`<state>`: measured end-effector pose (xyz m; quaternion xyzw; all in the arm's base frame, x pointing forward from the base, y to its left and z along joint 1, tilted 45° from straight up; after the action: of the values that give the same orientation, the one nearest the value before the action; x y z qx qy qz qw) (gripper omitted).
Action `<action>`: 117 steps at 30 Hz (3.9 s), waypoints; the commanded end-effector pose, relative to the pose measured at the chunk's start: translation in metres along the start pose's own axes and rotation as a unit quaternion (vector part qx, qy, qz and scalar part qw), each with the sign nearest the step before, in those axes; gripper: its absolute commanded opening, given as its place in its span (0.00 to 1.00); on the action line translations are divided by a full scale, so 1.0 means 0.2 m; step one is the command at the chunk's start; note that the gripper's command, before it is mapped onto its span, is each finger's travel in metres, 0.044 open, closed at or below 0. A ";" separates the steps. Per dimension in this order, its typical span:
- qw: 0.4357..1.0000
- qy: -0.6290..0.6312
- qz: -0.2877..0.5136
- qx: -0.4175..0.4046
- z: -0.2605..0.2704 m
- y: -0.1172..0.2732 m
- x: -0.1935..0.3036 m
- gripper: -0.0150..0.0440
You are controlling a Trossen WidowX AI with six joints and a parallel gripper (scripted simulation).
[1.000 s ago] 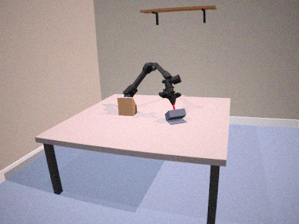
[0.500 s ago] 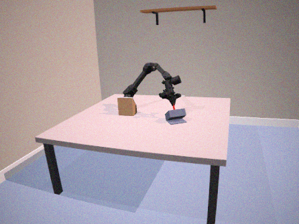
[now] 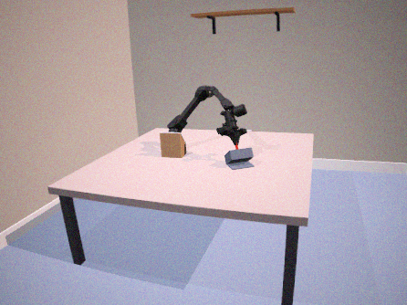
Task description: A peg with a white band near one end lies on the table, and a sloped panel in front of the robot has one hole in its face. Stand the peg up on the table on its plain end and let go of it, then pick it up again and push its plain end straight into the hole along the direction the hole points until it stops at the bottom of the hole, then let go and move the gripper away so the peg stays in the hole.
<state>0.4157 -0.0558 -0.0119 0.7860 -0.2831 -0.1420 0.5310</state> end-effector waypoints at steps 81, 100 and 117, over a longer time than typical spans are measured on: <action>1.000 -0.002 -0.002 -0.002 0.00 0.09 0.01 1.00; 1.000 -0.004 -0.003 -0.004 0.01 0.29 0.01 1.00; 1.000 -0.005 -0.003 -0.005 0.02 0.41 0.00 1.00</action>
<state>0.3893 -0.0811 0.0574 0.7823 -0.2805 -0.1537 0.5345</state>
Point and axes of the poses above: the point midway between the two fingers, 35 mm back from their tips, its own y axis back along the fingers, its own z axis across the jaws, x = y × z, the point moved 2 cm from there along y, back along the fingers, and after that the axes turned 6 degrees about -y, right-handed, at the moved point
